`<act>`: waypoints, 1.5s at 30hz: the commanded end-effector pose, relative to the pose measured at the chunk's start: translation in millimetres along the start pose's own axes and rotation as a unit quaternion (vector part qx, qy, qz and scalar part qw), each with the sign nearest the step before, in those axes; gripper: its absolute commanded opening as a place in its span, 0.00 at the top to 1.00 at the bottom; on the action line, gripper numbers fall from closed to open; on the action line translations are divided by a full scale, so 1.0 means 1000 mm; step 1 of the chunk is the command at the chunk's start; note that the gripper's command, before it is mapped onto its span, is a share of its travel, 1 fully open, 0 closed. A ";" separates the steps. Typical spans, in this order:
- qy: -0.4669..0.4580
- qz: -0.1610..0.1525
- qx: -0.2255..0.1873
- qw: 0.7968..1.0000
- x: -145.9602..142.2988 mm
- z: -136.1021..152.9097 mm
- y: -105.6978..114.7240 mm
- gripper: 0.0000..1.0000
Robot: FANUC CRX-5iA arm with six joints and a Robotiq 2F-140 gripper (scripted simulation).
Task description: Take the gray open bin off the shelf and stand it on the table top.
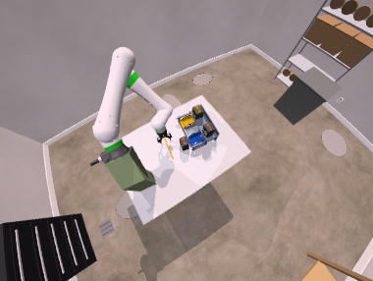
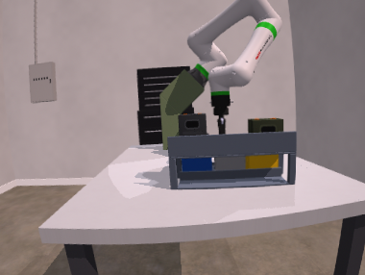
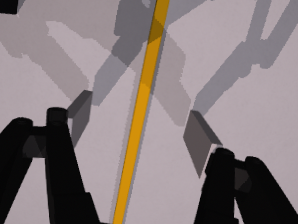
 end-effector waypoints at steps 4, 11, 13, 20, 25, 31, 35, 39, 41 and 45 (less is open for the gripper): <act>0.000 0.000 0.000 1.000 0.000 0.000 0.000 0.43; 0.000 0.000 0.000 1.000 0.000 0.000 0.000 0.43; 0.000 0.000 0.000 1.000 0.000 0.000 0.000 0.43; 0.000 0.000 0.000 1.000 0.000 0.000 0.020 0.43; 0.000 0.000 0.000 1.000 0.000 0.000 0.050 0.43; 0.000 0.000 0.000 1.000 0.000 0.000 0.050 0.43; 0.000 0.000 0.000 1.000 0.000 0.000 0.050 0.43; 0.000 0.000 0.000 1.000 0.000 0.000 0.094 0.43; 0.000 0.000 0.000 1.000 0.000 0.000 0.105 0.43; 0.000 0.000 0.000 1.000 0.000 0.000 0.105 0.43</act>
Point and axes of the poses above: the point where the finger pads meet when closed, its own y axis back along the fingers, its own x axis across the jaws, z = x × y, the point moved 4 cm from there along y, back along the fingers, and after that the axes turned 5 degrees about -y, right-handed, at the moved point
